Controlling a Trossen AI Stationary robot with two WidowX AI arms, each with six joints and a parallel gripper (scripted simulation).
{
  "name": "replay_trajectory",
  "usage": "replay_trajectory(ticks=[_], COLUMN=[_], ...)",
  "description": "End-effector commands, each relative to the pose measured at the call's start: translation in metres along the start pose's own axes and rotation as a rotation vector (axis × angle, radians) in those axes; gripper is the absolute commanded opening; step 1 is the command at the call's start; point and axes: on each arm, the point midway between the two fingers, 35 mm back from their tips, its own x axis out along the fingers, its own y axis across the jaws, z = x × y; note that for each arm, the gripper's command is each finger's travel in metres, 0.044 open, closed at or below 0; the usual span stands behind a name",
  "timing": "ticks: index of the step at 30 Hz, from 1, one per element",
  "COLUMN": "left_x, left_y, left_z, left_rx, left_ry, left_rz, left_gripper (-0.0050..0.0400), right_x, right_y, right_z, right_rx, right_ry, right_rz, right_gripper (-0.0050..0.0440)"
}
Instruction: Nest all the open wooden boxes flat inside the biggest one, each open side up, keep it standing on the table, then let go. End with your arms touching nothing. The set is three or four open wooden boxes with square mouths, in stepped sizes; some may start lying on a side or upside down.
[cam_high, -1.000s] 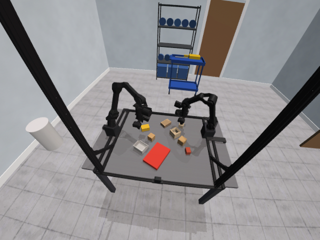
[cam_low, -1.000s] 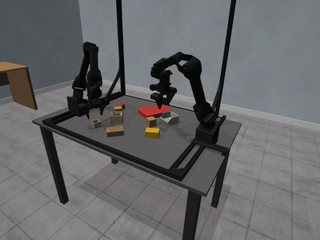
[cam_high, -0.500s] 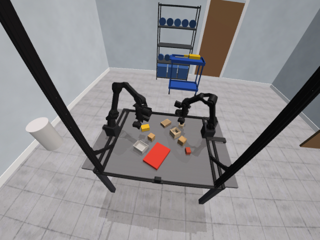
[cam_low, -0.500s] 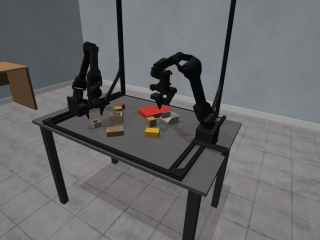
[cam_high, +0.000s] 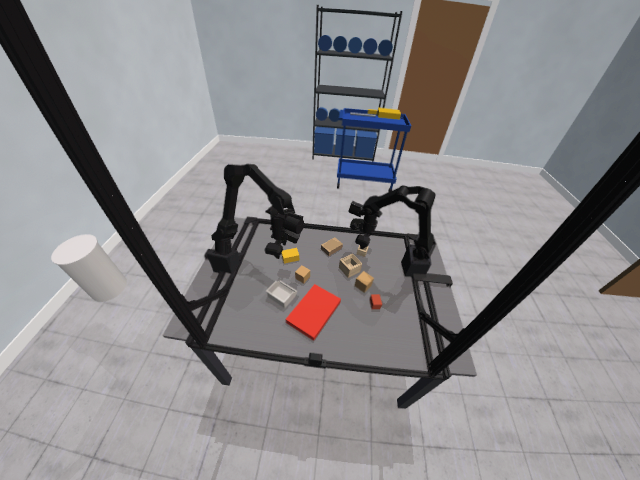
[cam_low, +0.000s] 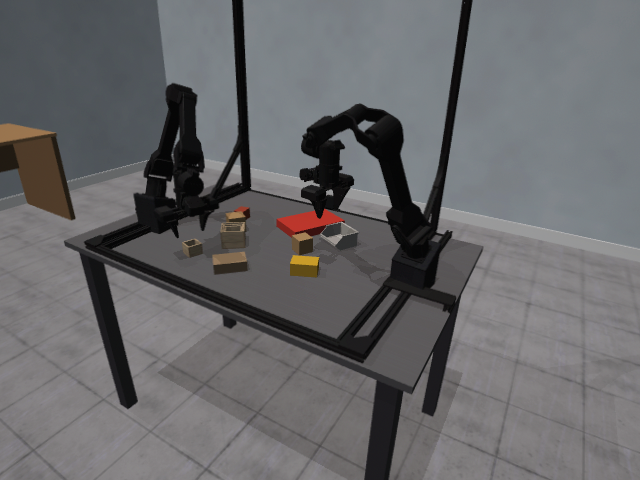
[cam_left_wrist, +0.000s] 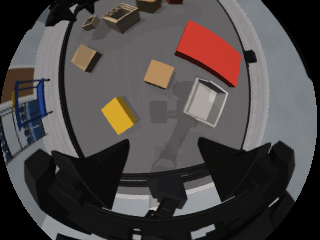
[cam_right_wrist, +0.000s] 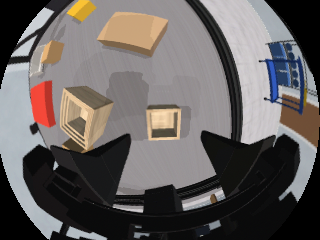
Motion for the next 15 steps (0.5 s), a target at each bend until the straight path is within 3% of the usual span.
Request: replay_trajectory(ticks=[1, 11, 15], left_x=[0.0001, 0.0001, 0.0001], left_y=[0.0001, 0.0001, 0.0001], left_z=[0.0000, 0.0000, 0.0000], left_rx=[-0.001, -0.001, -0.001], left_ry=[0.000, 0.000, 0.000], left_rz=[0.000, 0.000, 0.000], left_gripper=[0.0400, 0.0400, 0.0400], right_x=[0.0000, 0.0000, 0.0000], right_y=[0.0002, 0.0001, 0.0002], right_z=[0.0001, 0.0000, 0.0000], right_rx=[-0.001, -0.014, -0.136], right_ry=[0.000, 0.000, 0.000], right_rz=[0.000, 0.000, 0.000], right_gripper=[0.0400, 0.0400, 0.0400])
